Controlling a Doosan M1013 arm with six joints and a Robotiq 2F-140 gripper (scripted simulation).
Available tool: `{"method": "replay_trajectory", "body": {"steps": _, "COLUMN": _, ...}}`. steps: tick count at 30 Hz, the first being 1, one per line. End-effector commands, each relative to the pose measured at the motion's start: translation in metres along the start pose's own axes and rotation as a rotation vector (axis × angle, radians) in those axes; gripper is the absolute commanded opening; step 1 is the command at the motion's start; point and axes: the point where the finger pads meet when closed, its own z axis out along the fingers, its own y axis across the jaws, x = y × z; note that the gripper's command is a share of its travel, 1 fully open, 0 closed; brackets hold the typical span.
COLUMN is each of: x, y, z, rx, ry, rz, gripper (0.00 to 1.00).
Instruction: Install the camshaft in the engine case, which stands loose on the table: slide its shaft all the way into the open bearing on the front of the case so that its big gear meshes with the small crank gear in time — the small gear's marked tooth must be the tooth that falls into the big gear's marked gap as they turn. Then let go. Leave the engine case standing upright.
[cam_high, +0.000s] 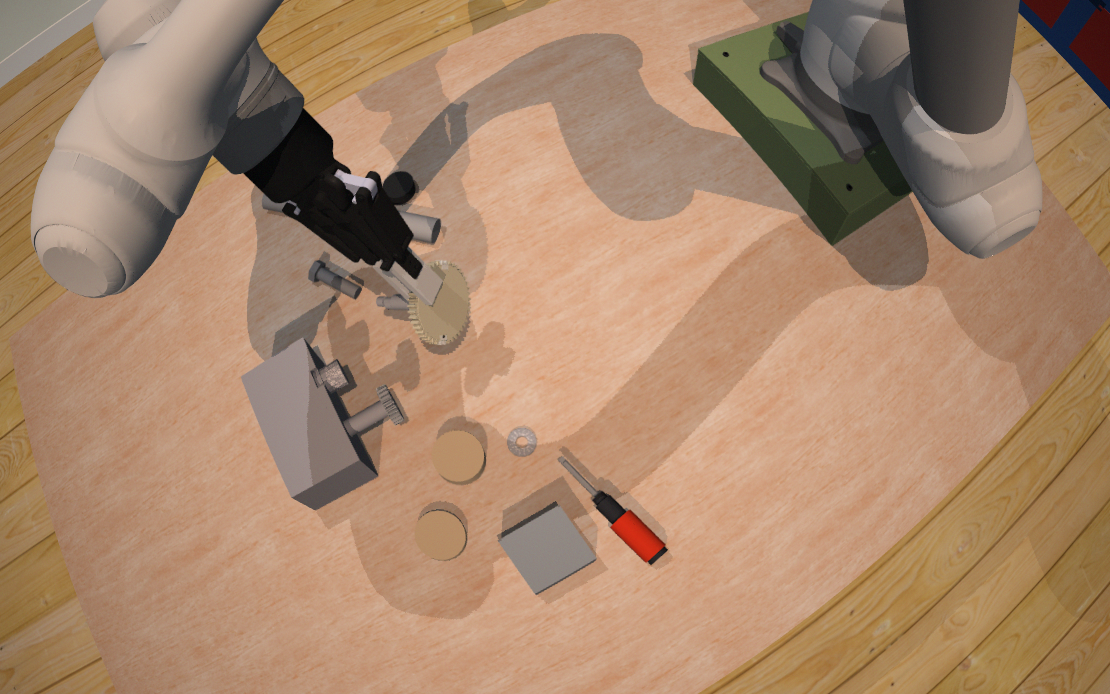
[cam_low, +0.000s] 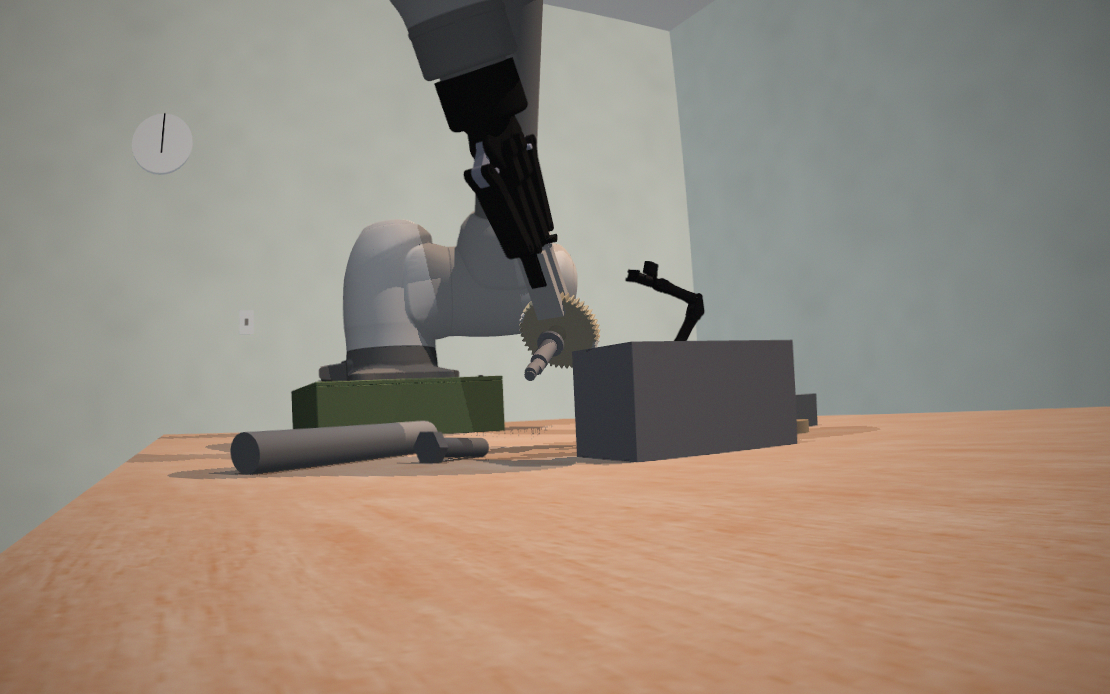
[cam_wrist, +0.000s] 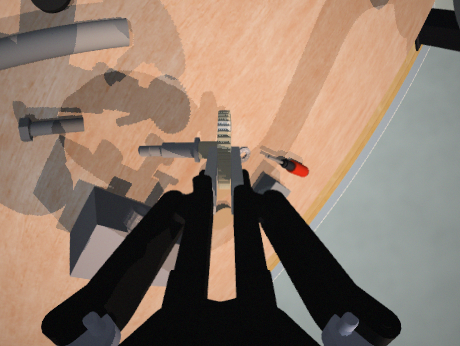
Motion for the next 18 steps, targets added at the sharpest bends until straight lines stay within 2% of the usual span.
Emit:
{"method": "replay_trajectory", "body": {"steps": 1, "x": 0.007, "y": -0.003, "z": -0.005, "rx": 0.030, "ry": -0.120, "rz": -0.250, "gripper": 0.05}}
{"method": "replay_trajectory", "body": {"steps": 7, "x": 0.014, "y": -0.007, "z": -0.015, "rx": 0.094, "ry": -0.279, "rz": -0.646, "gripper": 0.05}}
{"method": "replay_trajectory", "body": {"steps": 9, "x": 0.014, "y": -0.007, "z": -0.015, "rx": 0.094, "ry": -0.279, "rz": -0.646, "gripper": 0.05}}
{"method": "replay_trajectory", "body": {"steps": 10, "x": 0.014, "y": -0.008, "z": -0.017, "rx": 0.110, "ry": -0.334, "rz": -0.763, "gripper": 0.05}}
{"method": "replay_trajectory", "body": {"steps": 13, "x": 0.016, "y": -0.009, "z": -0.019, "rx": 0.127, "ry": -0.378, "rz": -0.870, "gripper": 0.05}}
{"method": "replay_trajectory", "body": {"steps": 18, "x": 0.017, "y": -0.010, "z": -0.021, "rx": 0.139, "ry": -0.406, "rz": -0.938, "gripper": 0.05}}
